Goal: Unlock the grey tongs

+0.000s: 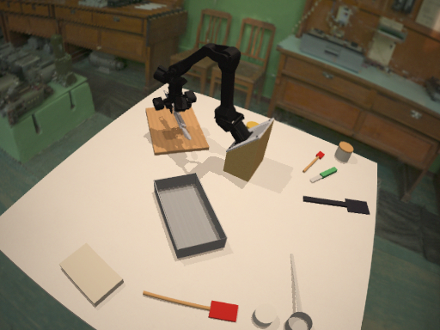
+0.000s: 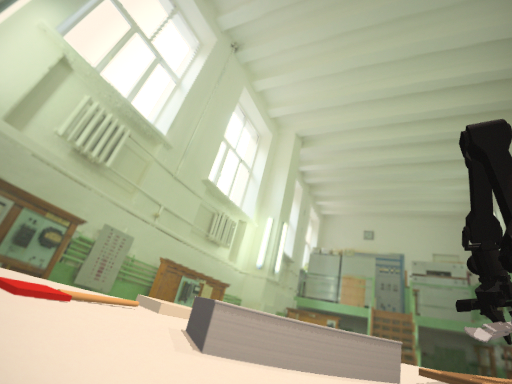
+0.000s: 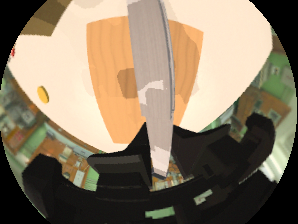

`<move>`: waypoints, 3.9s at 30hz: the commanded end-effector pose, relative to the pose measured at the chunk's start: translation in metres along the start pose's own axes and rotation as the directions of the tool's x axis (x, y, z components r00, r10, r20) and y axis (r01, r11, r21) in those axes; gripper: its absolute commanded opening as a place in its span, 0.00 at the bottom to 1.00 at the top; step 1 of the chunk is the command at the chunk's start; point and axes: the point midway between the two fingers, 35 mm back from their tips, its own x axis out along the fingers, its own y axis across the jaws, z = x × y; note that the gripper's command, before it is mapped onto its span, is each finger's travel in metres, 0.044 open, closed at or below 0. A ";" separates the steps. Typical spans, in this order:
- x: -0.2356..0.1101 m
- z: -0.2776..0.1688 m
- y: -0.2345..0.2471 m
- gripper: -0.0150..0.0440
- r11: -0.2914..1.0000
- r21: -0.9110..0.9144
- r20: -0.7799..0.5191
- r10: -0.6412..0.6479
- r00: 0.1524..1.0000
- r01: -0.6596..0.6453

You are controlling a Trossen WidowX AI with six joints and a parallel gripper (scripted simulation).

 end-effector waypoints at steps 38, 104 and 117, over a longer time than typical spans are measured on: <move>-0.078 0.000 0.016 0.00 0.988 0.154 -0.571 0.060 0.819 0.035; -0.039 -0.004 -0.004 0.00 1.000 -0.006 -0.348 0.018 0.937 -0.021; -0.016 -0.002 -0.003 0.00 0.999 -0.028 -0.168 0.017 0.986 -0.022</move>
